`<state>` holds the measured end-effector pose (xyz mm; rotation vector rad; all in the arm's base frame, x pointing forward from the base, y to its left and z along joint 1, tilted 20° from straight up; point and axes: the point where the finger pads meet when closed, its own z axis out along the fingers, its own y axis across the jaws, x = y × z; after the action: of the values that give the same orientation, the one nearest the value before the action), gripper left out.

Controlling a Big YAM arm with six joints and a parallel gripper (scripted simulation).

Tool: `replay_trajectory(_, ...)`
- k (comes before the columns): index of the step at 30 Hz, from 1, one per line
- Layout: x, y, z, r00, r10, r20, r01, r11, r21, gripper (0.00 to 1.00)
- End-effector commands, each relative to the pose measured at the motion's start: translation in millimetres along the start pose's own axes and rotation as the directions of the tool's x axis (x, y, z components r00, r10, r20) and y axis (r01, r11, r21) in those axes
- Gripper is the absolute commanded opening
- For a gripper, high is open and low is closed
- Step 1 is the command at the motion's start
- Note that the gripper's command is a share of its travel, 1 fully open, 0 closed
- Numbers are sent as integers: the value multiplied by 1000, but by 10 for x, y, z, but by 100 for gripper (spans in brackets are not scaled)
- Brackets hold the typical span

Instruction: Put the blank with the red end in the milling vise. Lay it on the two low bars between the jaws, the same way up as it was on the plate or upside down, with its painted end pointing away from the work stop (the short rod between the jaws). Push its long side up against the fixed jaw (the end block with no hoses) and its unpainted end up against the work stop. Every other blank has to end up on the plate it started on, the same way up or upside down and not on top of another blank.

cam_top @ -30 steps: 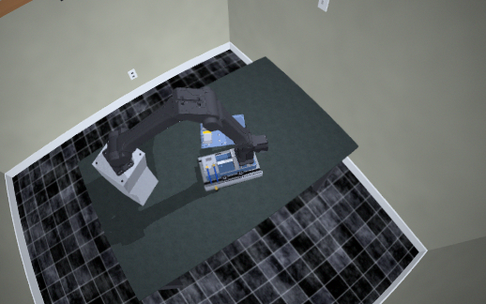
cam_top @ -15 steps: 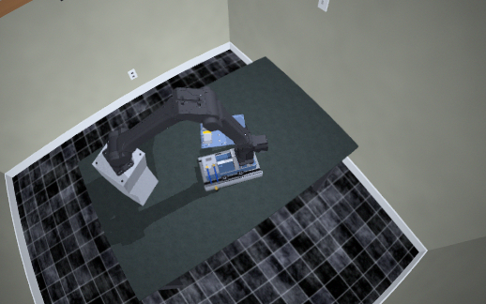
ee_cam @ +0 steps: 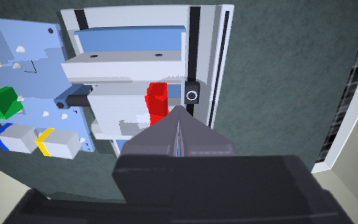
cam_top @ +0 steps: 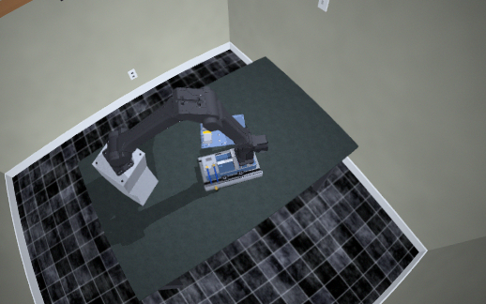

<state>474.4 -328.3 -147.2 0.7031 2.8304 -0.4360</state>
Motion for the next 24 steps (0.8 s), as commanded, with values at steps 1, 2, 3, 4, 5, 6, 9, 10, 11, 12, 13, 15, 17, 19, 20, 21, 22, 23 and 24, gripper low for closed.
replay_trajectory(1,-96,-2,25,1000,1,20,-1,1000,-1,0)
replay_trajectory(2,-95,5,25,1000,1,20,-1,1000,-1,0)
replay_trajectory(3,-95,11,26,1000,1,20,-1,1000,-1,0)
replay_trajectory(4,-94,19,27,1000,1,20,-1,1000,-1,0)
replay_trajectory(5,-93,27,27,1000,0,19,0,1000,-2,0)
replay_trajectory(6,-93,36,28,1000,0,19,0,1000,-2,0)
replay_trajectory(9,-94,64,27,1000,-1,20,1,1000,-3,0)
replay_trajectory(10,-96,74,24,1000,-1,20,1,1000,-3,0)
replay_trajectory(11,-100,84,19,1000,-1,21,1,1000,-3,0)
replay_trajectory(12,-103,92,16,1000,-1,22,1,1000,-4,0)
replay_trajectory(13,-104,98,15,1000,-1,22,1,1000,-4,0)
replay_trajectory(15,-100,95,21,1000,1,21,-1,1000,-3,0)
replay_trajectory(17,-100,95,21,1000,1,21,-1,1000,-3,0)
replay_trajectory(19,-97,52,29,1000,8,20,-8,1000,-1,0)
replay_trajectory(20,-100,65,25,1000,7,21,-7,1000,-1,0)
replay_trajectory(21,-102,80,22,1000,5,21,-5,1000,-2,0)
replay_trajectory(22,-105,95,19,1000,3,22,-3,1000,-2,0)
replay_trajectory(23,-105,102,20,1000,2,22,-2,1000,-2,0)
replay_trajectory(24,-104,111,20,1000,1,22,-1,1000,-2,0)
